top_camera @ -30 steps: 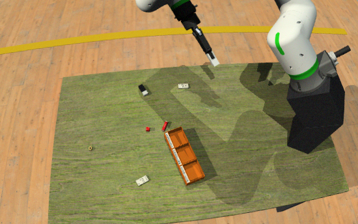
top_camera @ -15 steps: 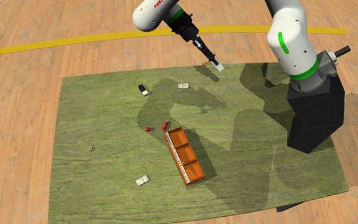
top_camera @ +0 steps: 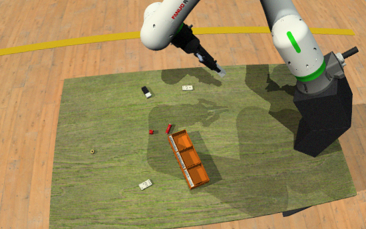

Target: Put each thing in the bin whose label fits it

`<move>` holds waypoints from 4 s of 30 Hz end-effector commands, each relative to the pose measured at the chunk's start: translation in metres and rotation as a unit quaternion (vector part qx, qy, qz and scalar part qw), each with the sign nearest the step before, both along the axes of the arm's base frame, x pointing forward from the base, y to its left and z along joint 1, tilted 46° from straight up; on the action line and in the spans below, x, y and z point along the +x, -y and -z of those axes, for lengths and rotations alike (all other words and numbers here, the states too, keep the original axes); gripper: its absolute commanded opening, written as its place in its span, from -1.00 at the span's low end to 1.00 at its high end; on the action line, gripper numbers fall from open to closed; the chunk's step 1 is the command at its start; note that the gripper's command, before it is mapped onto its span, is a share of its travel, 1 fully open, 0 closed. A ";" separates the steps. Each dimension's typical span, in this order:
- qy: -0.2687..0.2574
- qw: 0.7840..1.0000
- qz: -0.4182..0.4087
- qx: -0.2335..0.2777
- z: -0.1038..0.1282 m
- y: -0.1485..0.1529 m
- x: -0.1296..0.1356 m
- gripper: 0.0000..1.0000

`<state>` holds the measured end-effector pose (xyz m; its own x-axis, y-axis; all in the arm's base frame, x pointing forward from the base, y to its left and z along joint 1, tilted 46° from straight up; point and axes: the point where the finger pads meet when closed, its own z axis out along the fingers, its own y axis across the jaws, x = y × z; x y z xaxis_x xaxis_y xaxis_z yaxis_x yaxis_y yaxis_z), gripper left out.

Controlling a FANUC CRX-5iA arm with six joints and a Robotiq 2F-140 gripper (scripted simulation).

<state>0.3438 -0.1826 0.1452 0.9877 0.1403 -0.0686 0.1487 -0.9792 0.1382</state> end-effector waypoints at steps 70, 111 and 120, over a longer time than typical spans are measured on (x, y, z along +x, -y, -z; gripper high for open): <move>0.388 0.918 -0.014 -0.080 -0.030 -0.235 0.110 -0.70; 0.382 0.919 -0.037 -0.089 0.040 -0.236 0.218 -0.70; 0.382 0.919 -0.037 -0.089 0.057 -0.230 0.234 -0.70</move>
